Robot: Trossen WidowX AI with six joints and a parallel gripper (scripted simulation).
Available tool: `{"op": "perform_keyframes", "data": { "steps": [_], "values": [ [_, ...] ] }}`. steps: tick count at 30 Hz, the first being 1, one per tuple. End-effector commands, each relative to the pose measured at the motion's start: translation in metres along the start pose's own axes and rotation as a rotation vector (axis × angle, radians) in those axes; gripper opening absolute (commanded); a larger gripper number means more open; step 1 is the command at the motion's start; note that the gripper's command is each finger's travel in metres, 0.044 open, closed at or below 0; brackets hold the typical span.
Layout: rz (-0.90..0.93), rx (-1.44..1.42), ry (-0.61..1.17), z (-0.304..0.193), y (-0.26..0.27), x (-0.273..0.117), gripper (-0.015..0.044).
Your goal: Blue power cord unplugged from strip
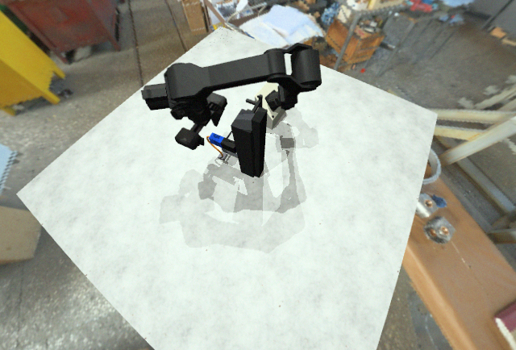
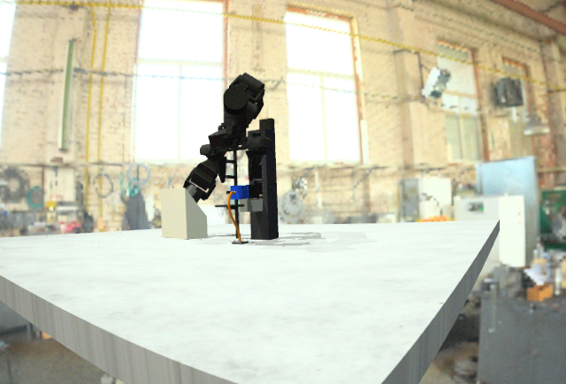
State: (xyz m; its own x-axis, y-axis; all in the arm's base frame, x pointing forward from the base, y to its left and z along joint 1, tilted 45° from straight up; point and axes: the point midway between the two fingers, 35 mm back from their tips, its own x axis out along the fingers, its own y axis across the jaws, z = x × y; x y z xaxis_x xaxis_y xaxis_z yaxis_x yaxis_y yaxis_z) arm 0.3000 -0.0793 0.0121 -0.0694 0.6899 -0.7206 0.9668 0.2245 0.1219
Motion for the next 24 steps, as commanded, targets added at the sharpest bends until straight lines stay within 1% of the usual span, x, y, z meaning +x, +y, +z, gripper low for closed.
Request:
{"op": "perform_keyframes", "data": {
  "steps": [1,4,24],
  "values": [
    [-0.007,0.007,0.003,0.032,-0.003,-0.004,0.044],
    [-0.007,0.007,0.003,0.048,-0.004,-0.006,0.044],
    [-0.007,0.007,0.003,0.048,-0.004,-0.006,0.044]
  ]
}}
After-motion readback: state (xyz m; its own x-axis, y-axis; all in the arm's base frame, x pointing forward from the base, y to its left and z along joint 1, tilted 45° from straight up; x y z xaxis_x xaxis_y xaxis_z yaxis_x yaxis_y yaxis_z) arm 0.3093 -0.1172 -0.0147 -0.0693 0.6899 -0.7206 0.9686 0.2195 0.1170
